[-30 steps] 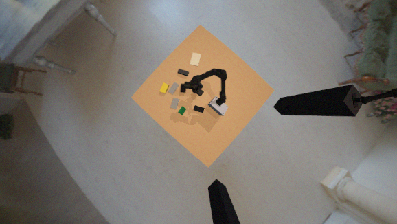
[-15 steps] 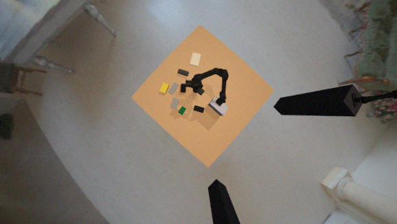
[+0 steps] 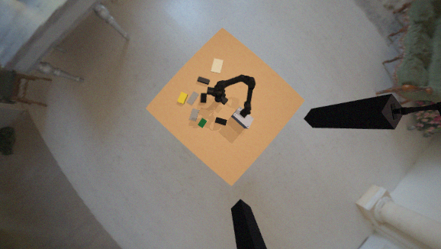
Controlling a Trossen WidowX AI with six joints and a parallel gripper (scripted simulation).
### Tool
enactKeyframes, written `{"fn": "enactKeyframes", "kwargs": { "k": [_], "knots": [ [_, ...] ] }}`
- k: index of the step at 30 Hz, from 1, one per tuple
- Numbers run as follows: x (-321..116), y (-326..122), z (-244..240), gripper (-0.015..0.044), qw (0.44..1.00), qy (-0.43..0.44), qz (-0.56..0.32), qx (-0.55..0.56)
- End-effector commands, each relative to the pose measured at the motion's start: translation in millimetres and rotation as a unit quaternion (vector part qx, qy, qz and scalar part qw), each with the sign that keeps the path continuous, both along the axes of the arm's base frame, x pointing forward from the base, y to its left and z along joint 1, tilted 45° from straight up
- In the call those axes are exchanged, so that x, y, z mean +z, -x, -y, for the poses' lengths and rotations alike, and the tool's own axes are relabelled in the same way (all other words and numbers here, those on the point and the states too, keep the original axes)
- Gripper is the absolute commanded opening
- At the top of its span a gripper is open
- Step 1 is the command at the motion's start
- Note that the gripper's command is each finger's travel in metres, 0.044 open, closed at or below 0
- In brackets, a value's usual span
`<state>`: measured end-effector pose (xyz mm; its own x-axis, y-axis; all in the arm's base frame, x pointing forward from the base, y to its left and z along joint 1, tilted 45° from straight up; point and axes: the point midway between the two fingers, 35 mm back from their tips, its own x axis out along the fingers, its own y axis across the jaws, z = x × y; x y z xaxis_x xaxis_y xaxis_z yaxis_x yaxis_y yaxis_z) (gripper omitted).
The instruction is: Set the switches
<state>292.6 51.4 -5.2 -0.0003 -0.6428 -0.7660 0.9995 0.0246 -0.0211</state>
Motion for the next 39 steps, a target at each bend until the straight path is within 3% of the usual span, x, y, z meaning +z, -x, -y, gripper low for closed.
{"fn": "enactKeyframes", "kwargs": {
  "k": [1, 39],
  "knots": [
    [6.5, -0.7, 1.9, 0.0335, 1.0, -0.003, 0.002, 0.002],
    [35.6, -1.7, 16.2, 0.0335, 0.999, -0.042, 0.0, 0.002]
  ]
}}
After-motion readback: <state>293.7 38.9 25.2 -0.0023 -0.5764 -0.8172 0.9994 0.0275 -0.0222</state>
